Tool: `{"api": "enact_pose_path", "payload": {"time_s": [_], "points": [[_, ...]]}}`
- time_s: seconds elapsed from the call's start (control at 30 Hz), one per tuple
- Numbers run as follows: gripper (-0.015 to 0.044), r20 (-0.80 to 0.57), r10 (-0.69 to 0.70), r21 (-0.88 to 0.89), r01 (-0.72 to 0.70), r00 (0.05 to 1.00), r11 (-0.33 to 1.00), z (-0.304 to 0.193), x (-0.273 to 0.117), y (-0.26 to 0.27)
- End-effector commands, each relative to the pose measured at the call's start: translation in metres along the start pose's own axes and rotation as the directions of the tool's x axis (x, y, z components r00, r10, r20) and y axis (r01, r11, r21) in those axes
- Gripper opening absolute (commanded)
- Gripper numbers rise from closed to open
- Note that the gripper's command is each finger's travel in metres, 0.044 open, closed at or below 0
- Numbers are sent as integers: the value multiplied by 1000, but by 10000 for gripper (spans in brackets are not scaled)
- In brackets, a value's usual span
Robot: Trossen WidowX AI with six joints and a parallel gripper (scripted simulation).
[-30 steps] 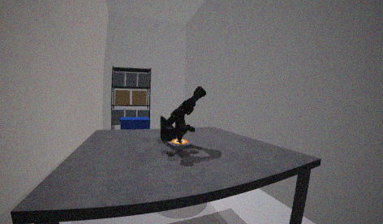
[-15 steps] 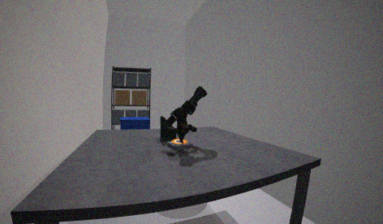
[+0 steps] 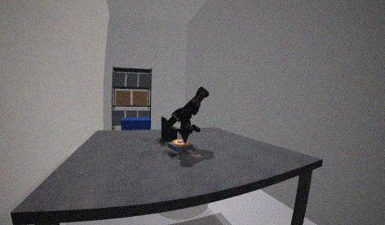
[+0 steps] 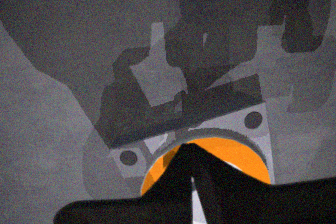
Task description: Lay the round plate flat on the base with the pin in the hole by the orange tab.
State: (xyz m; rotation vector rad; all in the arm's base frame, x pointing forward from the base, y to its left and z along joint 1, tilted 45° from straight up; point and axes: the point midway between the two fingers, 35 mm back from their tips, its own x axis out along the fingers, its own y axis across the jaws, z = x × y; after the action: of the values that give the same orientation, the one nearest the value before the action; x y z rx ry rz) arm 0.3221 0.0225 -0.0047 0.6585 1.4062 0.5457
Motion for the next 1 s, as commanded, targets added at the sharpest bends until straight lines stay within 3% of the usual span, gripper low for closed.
{"api": "enact_pose_path", "payload": {"time_s": [0.0,0.97], "points": [[0,-2,5,2,-5,1000,1000,-4,0,8],[0,-3,6,3,-6,1000,1000,-32,-5,34]]}}
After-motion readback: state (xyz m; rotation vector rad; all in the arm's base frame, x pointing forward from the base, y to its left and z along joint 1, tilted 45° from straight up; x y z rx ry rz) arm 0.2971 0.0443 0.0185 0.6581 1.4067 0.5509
